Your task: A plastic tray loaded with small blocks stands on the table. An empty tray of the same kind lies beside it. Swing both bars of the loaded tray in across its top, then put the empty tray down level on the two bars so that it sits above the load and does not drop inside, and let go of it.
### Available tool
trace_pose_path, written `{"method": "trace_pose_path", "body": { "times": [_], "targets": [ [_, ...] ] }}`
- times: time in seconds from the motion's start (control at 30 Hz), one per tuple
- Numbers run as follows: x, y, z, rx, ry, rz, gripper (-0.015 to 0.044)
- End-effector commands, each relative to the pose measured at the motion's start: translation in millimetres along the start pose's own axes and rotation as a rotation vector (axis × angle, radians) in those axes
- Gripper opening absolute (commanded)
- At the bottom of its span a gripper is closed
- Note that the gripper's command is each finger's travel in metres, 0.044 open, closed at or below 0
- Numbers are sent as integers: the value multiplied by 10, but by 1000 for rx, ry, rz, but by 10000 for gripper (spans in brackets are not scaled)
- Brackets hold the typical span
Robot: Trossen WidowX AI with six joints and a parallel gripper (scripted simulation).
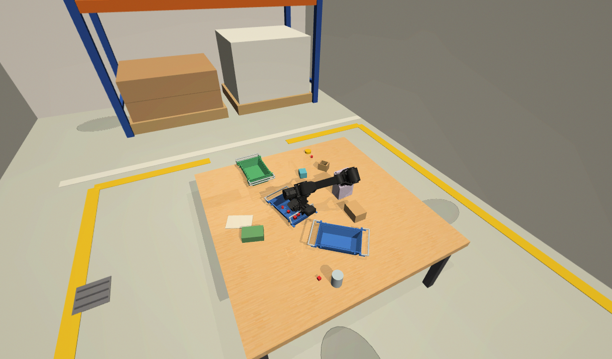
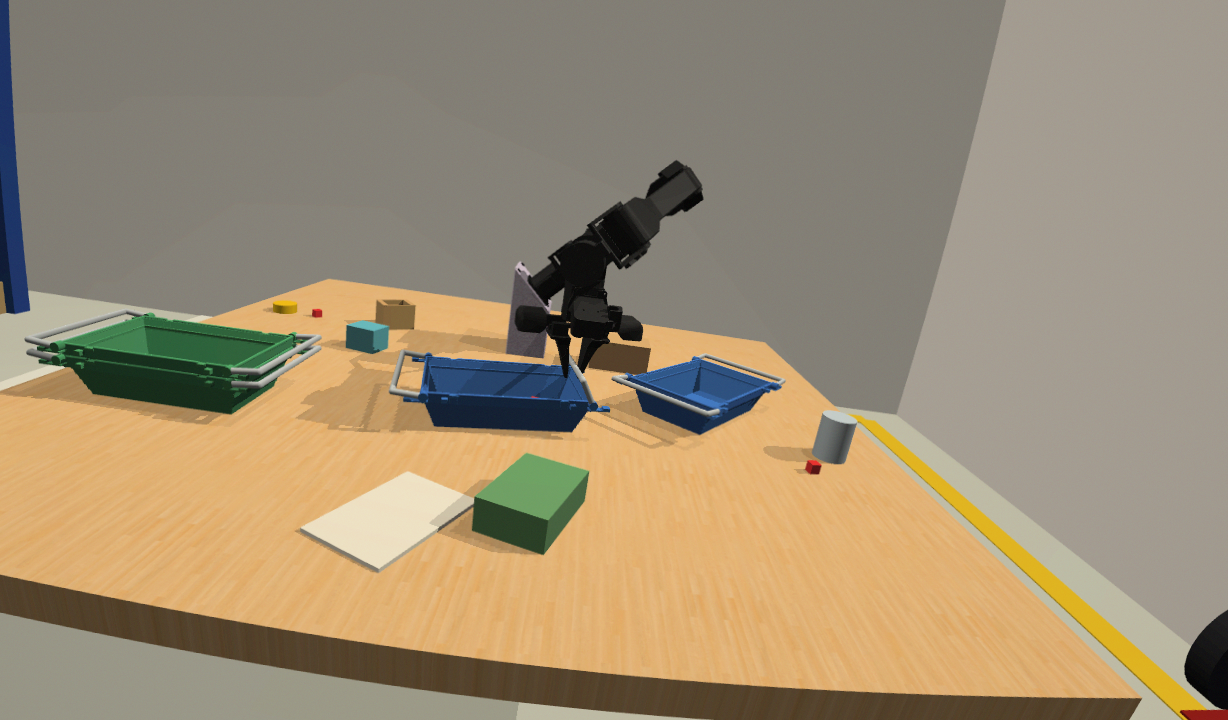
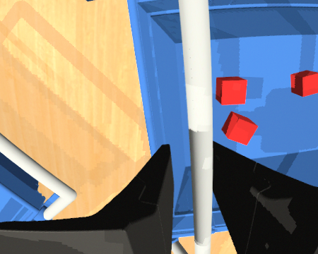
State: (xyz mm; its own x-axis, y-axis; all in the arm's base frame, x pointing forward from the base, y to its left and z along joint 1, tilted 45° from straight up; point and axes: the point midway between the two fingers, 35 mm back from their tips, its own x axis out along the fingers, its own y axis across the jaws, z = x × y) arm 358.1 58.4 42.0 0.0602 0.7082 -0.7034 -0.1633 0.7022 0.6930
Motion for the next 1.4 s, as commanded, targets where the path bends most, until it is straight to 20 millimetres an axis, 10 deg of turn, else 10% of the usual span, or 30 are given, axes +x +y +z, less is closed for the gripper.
{"method": "trace_pose_path", "body": {
  "times": [0.0,0.5,1.37],
  "targets": [
    [111,-145,-11,-4,6,-4,83],
    [-282,-146,2,-4,7,-5,83],
    [-209,-178,-2,5,5,-8,83]
  ]
}}
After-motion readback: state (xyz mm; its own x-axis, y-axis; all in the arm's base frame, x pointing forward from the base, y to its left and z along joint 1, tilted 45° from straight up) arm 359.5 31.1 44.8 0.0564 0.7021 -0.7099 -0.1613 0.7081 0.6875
